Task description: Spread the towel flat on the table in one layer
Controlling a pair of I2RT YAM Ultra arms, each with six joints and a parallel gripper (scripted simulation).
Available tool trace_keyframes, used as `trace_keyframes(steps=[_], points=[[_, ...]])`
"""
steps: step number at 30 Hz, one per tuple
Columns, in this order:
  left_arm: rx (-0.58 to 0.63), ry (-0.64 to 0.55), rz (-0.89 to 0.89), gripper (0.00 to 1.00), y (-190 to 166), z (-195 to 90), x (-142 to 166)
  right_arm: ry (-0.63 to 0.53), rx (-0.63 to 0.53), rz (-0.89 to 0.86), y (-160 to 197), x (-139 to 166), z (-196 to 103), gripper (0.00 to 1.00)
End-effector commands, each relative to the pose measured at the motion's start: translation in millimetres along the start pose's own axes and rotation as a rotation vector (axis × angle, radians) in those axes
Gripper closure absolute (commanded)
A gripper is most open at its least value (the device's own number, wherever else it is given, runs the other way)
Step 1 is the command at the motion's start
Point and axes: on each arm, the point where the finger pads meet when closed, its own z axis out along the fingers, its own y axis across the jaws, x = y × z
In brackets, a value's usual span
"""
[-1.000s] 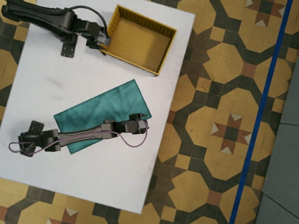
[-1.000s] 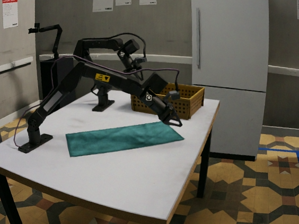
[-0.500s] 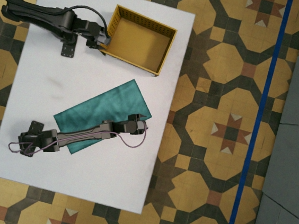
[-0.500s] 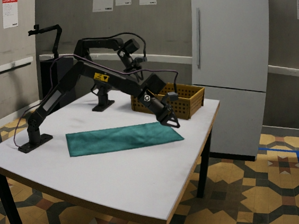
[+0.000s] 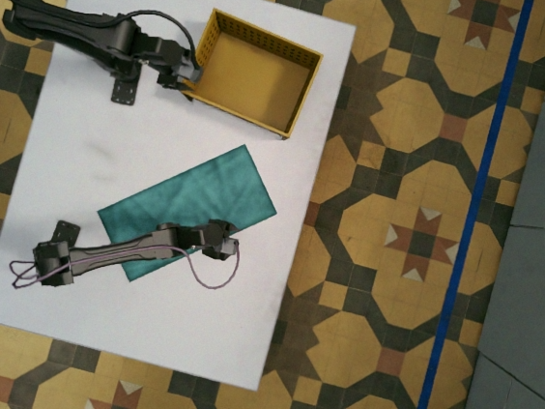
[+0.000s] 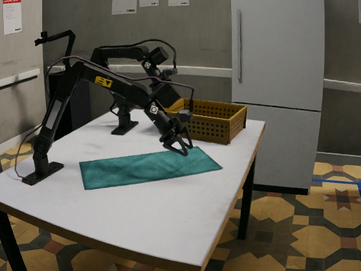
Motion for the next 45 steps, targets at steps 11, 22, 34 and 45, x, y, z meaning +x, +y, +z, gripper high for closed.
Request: trace_keyframes(steps=[11, 22, 34, 45], points=[[0.003, -0.057, 0.002, 0.36, 0.6, -9.6, -11.3, 0.063, 0.301, 0.345, -80.1, 33.3, -68.1, 0.36], [0.003, -0.057, 0.002, 0.36, 0.6, -9.6, -11.3, 0.106, 0.420, 0.479, -142.2, 73.1, -122.4, 0.36], [0.003, -0.057, 0.002, 0.36, 0.6, -9.6, -11.4, 0.113, 0.402, 0.469, -195.0, 108.9, -169.8, 0.36], [0.003, -0.057, 0.002, 0.36, 0.6, -9.6, -11.4, 0.118, 0.402, 0.468, -244.8, 141.8, -213.8, 0.36]])
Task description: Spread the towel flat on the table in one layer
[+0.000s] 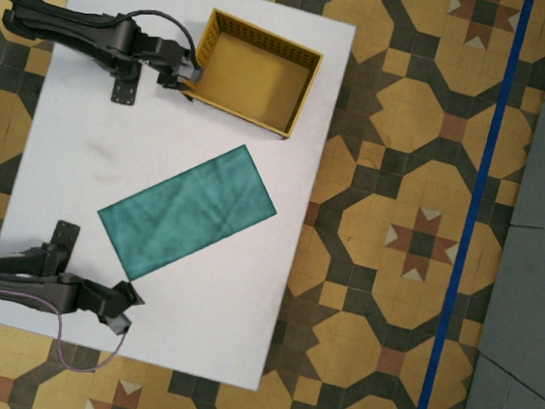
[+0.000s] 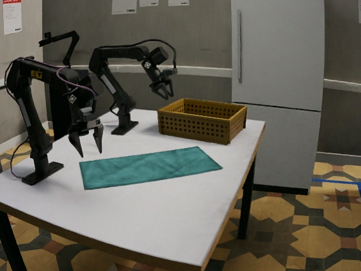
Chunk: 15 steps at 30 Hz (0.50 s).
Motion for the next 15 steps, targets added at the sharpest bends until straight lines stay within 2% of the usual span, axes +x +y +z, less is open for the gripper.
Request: trace_keyframes(steps=[1, 7, 12, 14, 15], points=[[0.003, -0.057, 0.002, 0.36, 0.6, -9.6, -11.4, 0.011, -0.024, -0.045, -24.5, 5.0, -8.3, 0.36], [0.003, -0.057, 0.002, 0.36, 0.6, -9.6, -11.4, 0.010, -0.025, -0.044, -71.9, 6.4, -18.3, 0.36], [0.003, -0.057, 0.002, 0.36, 0.6, -9.6, -11.3, -0.033, -0.029, -0.042, -110.7, -7.6, -36.7, 0.36], [0.003, -0.057, 0.002, 0.36, 0.6, -9.6, -11.3, -0.033, -0.029, -0.042, -110.7, -7.6, -36.7, 0.36], [0.003, -0.057, 0.002, 0.36, 0.6, -9.6, -11.3, 0.003, -0.027, -0.043, -116.8, -4.5, -29.4, 0.36]])
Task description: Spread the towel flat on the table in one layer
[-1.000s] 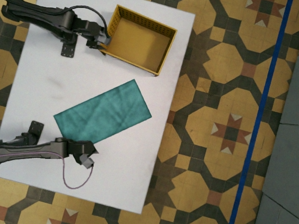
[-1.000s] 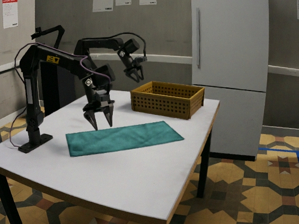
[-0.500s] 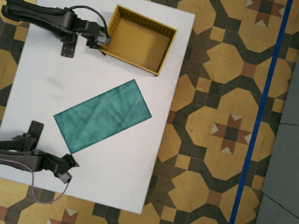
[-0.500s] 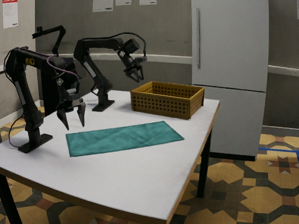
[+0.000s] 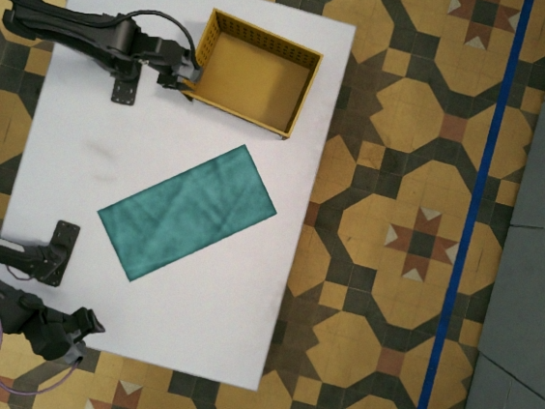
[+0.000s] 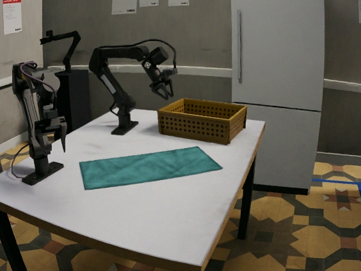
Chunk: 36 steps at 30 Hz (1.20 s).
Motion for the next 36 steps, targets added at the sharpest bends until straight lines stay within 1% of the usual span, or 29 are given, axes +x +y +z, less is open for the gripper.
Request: trace_keyframes(steps=[1, 10, 36], points=[[0.003, -0.057, 0.002, 0.36, 0.6, -9.6, -11.3, 0.038, -0.081, -0.085, 0.1, 0.8, -0.7, 0.36], [0.003, -0.057, 0.002, 0.36, 0.6, -9.6, -11.3, 0.008, -0.085, -0.089, 1.8, -3.6, -5.1, 0.36], [0.003, -0.057, 0.002, 0.36, 0.6, -9.6, -11.3, 0.007, -0.085, -0.087, 1.7, -3.8, -5.3, 0.36]])
